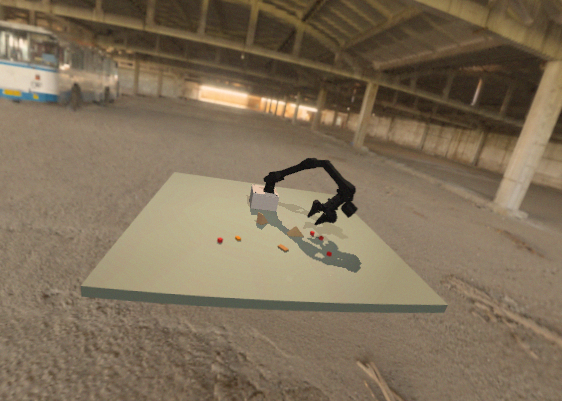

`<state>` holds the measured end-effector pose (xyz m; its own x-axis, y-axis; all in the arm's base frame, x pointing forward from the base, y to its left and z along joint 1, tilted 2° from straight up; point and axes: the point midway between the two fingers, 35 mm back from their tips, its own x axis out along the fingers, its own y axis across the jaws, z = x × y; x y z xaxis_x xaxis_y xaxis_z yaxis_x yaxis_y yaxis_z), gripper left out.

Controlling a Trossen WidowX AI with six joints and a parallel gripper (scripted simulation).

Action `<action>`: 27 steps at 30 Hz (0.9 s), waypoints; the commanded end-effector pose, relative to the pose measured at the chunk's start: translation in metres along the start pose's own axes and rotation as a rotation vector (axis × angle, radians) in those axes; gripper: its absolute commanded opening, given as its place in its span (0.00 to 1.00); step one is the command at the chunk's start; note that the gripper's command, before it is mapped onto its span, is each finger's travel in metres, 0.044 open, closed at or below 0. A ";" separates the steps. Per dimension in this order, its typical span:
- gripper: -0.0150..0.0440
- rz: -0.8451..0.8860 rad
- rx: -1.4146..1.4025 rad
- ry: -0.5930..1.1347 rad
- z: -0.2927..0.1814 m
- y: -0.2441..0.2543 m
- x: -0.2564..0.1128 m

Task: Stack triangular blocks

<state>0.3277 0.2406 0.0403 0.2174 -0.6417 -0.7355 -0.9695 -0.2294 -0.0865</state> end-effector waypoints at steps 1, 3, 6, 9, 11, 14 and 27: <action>1.00 0.013 0.024 -0.002 0.000 -0.004 0.003; 1.00 0.014 0.024 -0.002 0.001 -0.004 0.004; 1.00 0.020 0.024 -0.002 0.002 -0.005 0.021; 1.00 0.029 0.024 -0.001 0.002 -0.006 0.042; 1.00 0.034 0.024 -0.001 0.002 -0.006 0.057; 1.00 0.043 0.025 0.000 0.002 -0.004 0.079; 0.87 0.060 0.032 0.000 0.000 0.000 0.103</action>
<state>0.3500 0.1752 -0.0350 0.1610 -0.6531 -0.7400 -0.9833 -0.1702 -0.0637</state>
